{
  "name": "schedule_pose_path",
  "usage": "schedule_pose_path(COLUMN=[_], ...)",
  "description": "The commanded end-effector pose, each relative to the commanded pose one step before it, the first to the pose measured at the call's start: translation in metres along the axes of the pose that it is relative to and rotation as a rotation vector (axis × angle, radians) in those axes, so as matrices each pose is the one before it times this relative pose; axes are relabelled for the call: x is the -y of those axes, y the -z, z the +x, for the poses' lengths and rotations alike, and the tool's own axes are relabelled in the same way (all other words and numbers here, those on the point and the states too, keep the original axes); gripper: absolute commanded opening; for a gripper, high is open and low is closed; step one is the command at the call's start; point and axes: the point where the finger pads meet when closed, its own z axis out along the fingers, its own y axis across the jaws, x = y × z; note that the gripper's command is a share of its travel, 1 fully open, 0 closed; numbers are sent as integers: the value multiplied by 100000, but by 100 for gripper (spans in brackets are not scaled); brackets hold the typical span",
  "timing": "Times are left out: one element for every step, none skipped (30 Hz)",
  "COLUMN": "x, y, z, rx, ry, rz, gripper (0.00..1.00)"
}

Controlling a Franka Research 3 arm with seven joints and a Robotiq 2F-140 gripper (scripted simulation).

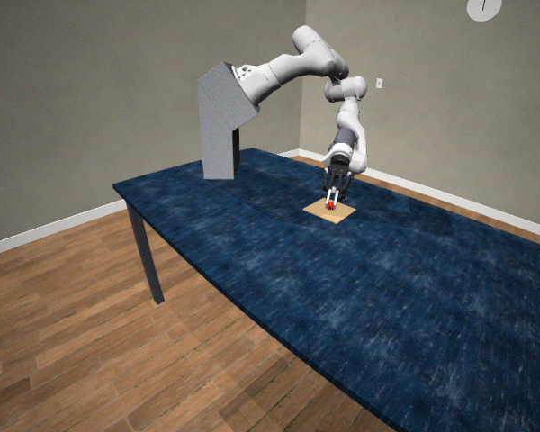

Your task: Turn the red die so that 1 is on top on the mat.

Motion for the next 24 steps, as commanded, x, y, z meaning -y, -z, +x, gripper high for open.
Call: schedule_pose_path(x=[95,0,0,0,0,0,0,0,0,0,0,0,0,0,0,0,0,0,0,0,0,0,0,0], y=[-26,0,0,0,0,0,0,0,0,0,0,0,0,0,0,0,0,0,0,0,0,0,0,0], z=[-81,0,0,0,0,0,0,0,0,0,0,0,0,0,0,0,0,0,0,0,0,0,0,0], rx=[342,0,0,0,0,0,0,0,0,0,0,0,0,0,0,0,0,0,0,0,0,0,0,0], ry=[-640,0,0,0,0,0,0,0,0,0,0,0,0,0,0,0,0,0,0,0,0,0,0,0], rz=[42,0,0,0,0,0,0,0,0,0,0,0,0,0,0,0,0,0,0,0,0,0,0,0], gripper=[9,9,9,9,9,9,9,9,9,9,9,9,9,9,9,12,12,12,14,14,14,17,17,17])
